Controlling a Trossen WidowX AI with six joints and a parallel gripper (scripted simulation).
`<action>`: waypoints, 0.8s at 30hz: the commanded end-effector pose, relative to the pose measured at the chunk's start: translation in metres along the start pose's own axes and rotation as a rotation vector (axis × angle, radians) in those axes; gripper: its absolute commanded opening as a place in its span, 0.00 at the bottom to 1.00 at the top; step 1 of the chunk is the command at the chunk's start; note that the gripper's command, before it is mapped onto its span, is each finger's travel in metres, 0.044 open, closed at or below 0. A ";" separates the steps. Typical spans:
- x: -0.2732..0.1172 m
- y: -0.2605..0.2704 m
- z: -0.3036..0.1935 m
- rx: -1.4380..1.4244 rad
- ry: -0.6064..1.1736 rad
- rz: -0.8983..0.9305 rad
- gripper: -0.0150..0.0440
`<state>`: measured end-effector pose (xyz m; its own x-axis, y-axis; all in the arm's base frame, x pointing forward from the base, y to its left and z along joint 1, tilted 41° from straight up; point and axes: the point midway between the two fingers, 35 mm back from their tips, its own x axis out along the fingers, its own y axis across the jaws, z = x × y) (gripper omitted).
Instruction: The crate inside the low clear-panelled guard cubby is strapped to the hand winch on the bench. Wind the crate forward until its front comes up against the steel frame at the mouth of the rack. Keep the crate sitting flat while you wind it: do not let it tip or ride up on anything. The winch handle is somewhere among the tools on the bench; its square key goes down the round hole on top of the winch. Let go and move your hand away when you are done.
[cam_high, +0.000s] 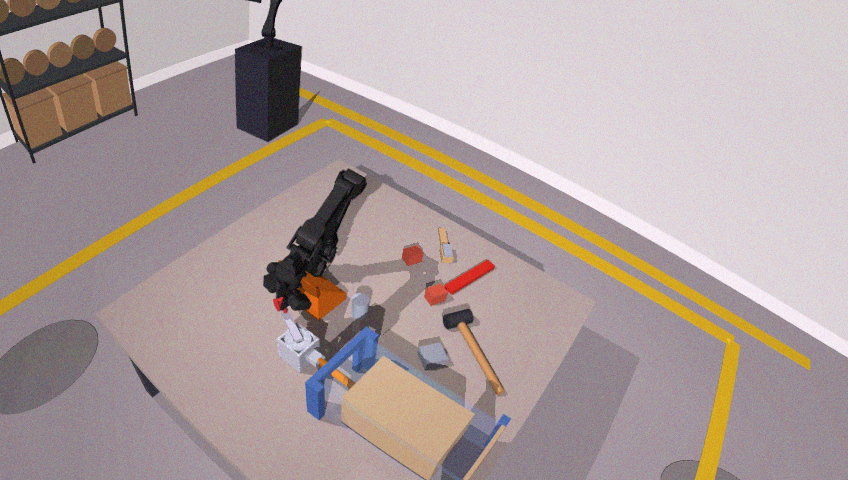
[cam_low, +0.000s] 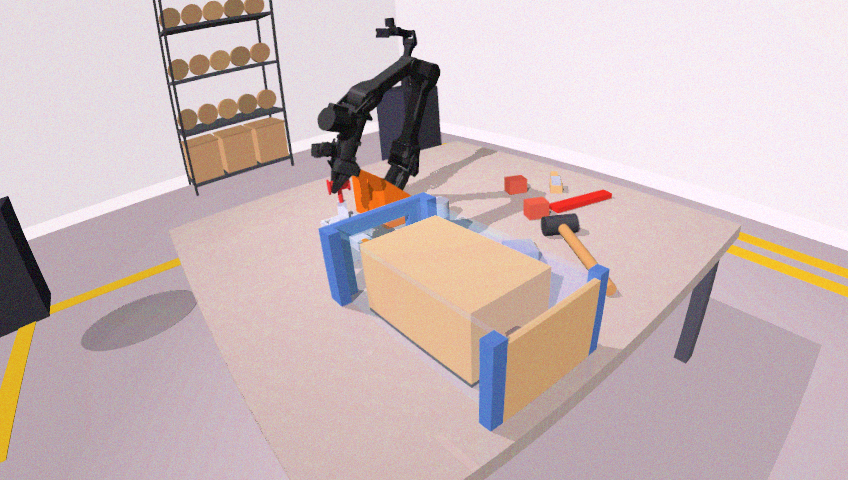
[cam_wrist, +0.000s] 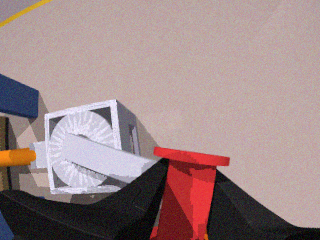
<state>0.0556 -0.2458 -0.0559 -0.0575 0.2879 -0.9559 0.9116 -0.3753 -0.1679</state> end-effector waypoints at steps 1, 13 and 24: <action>0.007 0.001 0.011 -0.002 -0.015 -0.004 0.25; 0.013 0.004 0.026 -0.002 -0.016 -0.004 0.25; 0.018 0.008 0.038 -0.001 -0.017 -0.004 0.25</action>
<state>0.0446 -0.2714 -0.0772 -0.0721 0.2818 -0.9568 0.9084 -0.3776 -0.1796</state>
